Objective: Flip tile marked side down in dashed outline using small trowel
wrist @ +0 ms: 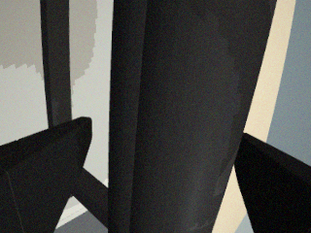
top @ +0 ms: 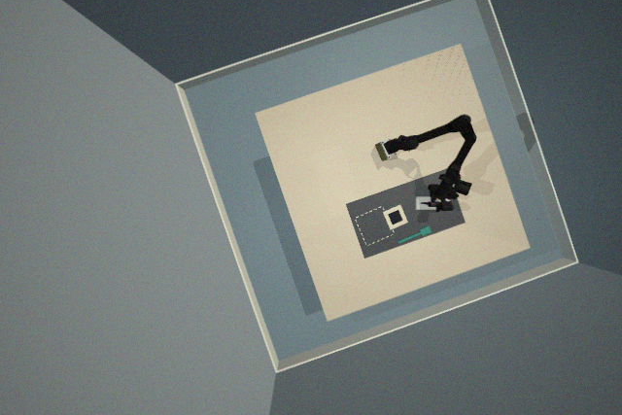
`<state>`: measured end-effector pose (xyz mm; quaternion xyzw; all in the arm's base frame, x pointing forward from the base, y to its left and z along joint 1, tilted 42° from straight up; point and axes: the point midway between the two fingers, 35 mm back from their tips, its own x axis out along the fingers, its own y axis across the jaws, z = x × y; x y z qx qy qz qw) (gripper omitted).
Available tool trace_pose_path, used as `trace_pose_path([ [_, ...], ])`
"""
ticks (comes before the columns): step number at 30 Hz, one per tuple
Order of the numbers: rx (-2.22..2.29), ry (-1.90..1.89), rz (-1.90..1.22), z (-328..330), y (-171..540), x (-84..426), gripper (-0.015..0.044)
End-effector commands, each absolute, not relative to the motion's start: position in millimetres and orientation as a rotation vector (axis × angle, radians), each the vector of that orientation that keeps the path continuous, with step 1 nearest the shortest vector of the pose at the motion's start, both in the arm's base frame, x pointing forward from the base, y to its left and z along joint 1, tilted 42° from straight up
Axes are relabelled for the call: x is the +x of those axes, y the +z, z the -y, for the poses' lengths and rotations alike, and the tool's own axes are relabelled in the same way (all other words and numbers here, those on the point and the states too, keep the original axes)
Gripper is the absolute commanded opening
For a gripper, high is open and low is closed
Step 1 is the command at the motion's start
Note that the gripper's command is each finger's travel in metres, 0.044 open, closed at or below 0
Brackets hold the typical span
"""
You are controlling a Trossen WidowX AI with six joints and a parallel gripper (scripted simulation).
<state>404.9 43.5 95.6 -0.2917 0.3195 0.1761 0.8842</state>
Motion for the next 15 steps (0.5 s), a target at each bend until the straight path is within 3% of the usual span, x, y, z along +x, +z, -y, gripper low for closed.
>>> trace_pose_path([
  [1, -0.606, 0.364, -0.665, -44.3, 91.2, 409.8, 0.03],
  [2, -0.606, 0.364, -0.665, -44.3, 91.0, 410.0, 0.03],
  [8, -0.606, 0.364, -0.665, -44.3, 91.0, 410.0, 0.0142],
  [15, -0.606, 0.364, -0.665, -44.3, 91.0, 410.0, 0.0096],
])
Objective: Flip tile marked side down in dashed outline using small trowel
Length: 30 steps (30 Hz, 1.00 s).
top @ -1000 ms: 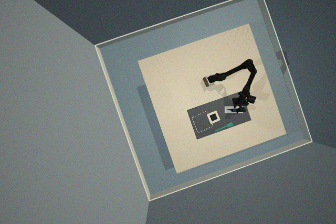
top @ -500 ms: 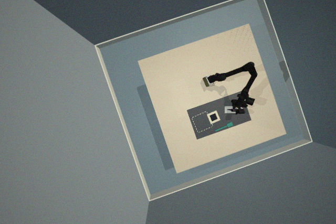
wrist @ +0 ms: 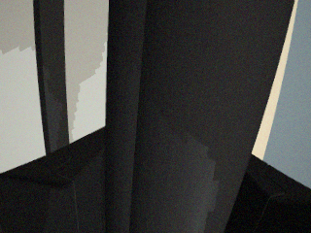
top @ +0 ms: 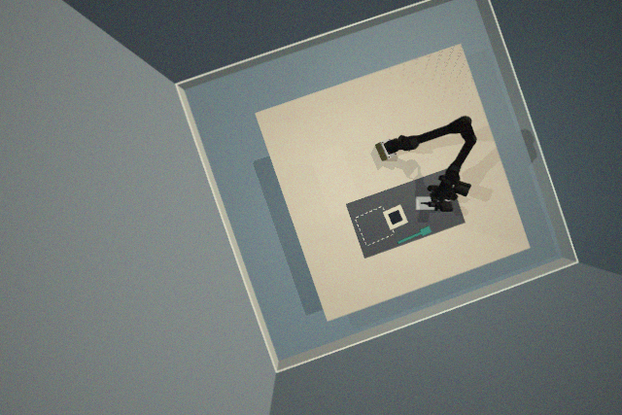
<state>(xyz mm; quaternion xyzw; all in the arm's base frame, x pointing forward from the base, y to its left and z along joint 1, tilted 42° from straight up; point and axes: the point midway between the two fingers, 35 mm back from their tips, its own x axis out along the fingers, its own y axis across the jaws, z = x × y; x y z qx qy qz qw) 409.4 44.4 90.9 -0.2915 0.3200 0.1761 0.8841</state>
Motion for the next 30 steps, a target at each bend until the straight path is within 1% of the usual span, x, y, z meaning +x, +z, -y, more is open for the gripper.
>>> trace_pose_path([
  [1, -0.606, 0.364, -0.665, -44, 91, 410, 0.0089],
  [14, -0.606, 0.364, -0.665, -44, 91, 410, 0.0003],
  [23, -0.609, 0.365, -0.667, -5, 134, 404, 0.0],
  [30, -0.609, 0.375, -0.655, -2, 132, 405, 0.0],
])
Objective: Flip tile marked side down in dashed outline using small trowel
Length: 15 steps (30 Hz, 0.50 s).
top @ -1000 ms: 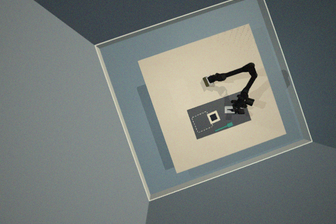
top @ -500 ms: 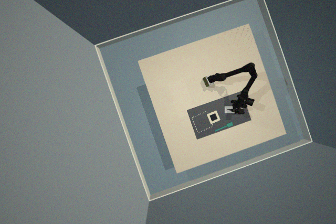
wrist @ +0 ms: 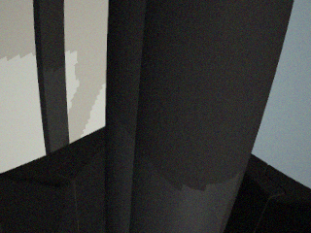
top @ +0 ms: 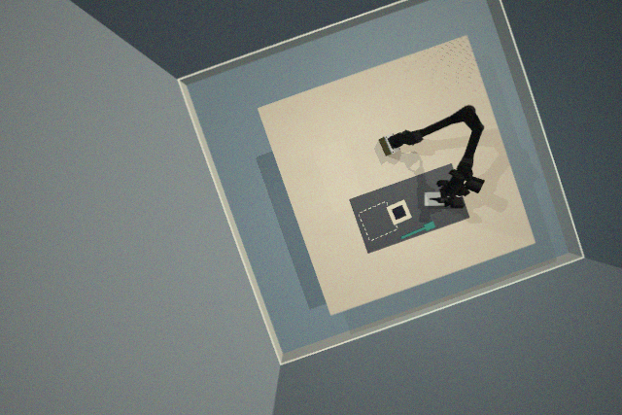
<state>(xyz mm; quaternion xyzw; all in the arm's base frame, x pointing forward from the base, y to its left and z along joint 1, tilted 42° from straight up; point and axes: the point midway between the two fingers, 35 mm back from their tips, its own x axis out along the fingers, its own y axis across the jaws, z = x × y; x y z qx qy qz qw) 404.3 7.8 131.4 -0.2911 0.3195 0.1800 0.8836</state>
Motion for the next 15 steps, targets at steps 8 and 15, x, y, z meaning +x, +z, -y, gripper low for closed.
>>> trace_pose_path([
  [8, -0.628, 0.473, -0.491, 21, 99, 408, 0.0],
  [15, -0.675, 0.537, -0.323, 41, 77, 395, 0.0],
])
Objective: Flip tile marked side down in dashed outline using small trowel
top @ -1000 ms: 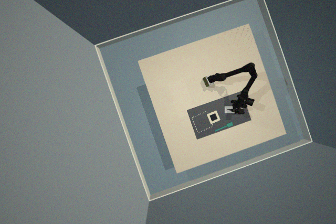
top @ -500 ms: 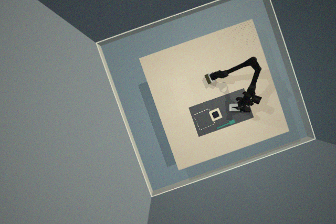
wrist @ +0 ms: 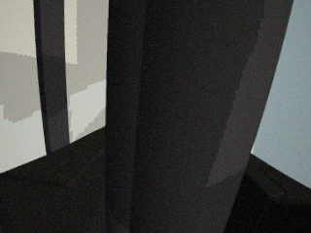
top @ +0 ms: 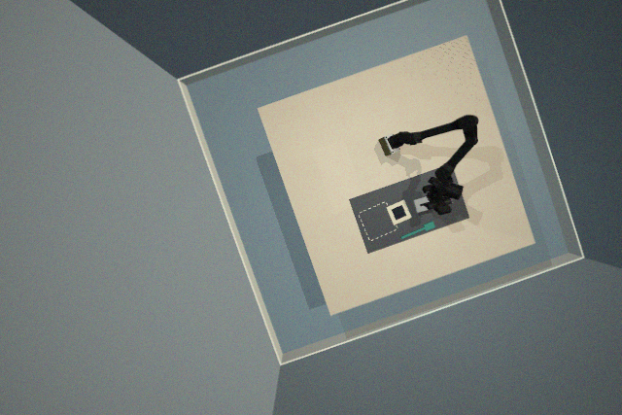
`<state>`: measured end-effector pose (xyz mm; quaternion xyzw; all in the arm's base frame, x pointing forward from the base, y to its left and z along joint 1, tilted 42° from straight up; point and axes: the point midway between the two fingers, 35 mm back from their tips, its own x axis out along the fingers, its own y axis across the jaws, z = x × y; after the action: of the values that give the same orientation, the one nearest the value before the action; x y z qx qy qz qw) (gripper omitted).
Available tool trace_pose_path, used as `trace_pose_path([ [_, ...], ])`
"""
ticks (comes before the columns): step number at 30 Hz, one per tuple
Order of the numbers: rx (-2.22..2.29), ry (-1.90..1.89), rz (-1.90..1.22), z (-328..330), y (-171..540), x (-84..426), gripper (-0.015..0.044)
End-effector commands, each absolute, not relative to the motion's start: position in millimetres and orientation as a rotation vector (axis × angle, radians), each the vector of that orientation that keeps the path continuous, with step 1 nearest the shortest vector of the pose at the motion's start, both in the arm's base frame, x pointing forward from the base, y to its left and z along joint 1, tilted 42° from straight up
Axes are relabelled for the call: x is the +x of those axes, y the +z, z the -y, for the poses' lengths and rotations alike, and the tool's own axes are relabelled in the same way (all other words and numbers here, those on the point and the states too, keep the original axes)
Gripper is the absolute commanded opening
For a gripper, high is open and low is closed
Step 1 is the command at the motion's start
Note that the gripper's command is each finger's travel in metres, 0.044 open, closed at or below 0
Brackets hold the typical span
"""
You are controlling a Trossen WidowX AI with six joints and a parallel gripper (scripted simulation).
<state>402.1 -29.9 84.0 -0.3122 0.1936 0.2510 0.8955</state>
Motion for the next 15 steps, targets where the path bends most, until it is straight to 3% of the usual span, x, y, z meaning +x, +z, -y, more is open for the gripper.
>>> trace_pose_path([
  [1, -0.682, 0.544, -0.303, 42.9, 74.8, 392.2, 0.0],
  [15, -0.688, 0.549, -0.286, 39.3, 66.3, 392.8, 0.0],
])
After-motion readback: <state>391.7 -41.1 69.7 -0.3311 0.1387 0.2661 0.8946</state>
